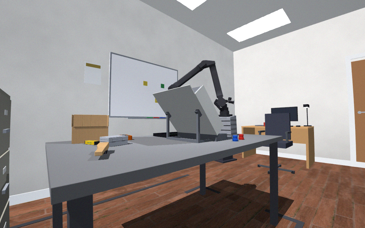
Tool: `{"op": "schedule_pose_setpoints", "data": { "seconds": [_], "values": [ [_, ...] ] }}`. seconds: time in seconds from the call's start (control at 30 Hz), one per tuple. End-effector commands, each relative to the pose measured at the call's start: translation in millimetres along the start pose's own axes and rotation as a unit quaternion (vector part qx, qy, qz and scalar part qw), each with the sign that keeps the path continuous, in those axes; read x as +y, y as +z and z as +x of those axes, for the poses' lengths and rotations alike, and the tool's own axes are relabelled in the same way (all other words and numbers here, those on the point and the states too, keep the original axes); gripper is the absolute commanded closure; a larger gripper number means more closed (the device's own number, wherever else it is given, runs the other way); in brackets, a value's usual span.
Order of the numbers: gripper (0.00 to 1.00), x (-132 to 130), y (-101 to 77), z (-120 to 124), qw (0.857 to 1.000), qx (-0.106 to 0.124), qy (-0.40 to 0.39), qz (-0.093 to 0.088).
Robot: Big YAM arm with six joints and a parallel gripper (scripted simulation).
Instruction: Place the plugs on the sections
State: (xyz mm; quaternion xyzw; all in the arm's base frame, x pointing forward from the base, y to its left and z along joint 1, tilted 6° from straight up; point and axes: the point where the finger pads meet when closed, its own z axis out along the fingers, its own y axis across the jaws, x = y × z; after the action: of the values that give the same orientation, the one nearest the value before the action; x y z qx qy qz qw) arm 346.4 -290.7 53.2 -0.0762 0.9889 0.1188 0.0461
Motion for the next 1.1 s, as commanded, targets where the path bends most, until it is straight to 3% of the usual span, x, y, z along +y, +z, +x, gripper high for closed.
{"op": "schedule_pose_setpoints", "data": {
  "seconds": [0.0,0.2,0.7,0.77,1.07],
  "values": [
    [1.0,-0.1,-3.8,-5.0,1.0,-0.004,-0.013,0.004],
    [1.0,-0.2,-3.8,-5.1,1.0,-0.004,-0.013,0.004],
    [1.0,143.4,-33.5,-27.4,0.997,-0.065,-0.012,0.033],
    [1.0,143.4,-33.5,-27.4,0.997,-0.065,-0.012,0.033],
    [1.0,217.5,-46.4,-39.4,0.994,-0.095,-0.027,0.045]
  ]
}}
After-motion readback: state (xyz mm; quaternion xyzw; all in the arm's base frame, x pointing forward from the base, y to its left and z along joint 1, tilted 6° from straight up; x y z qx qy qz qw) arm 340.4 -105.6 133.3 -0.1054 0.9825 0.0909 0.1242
